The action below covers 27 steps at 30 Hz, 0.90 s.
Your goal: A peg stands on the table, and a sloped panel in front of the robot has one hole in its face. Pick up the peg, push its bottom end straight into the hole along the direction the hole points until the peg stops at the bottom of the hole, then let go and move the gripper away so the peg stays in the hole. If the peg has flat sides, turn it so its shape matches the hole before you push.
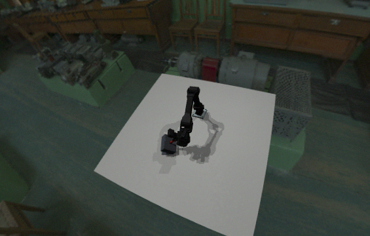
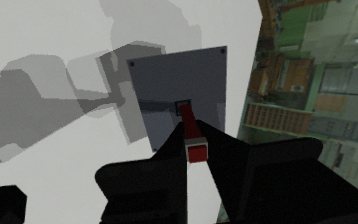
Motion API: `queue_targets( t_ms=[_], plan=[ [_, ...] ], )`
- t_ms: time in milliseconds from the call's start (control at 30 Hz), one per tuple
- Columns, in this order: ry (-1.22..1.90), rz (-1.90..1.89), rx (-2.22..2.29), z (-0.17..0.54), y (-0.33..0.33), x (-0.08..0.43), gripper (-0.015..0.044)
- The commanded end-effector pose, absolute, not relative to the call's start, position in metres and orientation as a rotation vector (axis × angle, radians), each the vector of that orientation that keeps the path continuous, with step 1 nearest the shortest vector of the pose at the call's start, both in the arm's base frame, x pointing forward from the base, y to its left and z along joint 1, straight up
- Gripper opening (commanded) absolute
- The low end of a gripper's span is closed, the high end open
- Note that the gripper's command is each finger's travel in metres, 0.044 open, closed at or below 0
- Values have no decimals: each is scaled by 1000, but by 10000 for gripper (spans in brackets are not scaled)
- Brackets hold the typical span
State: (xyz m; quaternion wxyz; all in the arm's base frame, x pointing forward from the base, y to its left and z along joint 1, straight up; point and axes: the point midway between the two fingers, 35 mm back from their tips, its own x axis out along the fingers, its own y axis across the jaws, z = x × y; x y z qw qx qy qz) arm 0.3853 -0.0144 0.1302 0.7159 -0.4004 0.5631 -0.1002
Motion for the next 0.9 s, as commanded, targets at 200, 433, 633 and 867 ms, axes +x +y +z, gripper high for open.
queue_targets(
  t_ms=[200,433,633,867],
  plan=[
    [1250,-215,-891,126,-16,386,0],
    [1250,-215,-891,124,-18,388,0],
    [1250,-216,-891,122,-20,389,0],
    [1249,-216,-891,120,-22,390,0]
  ],
)
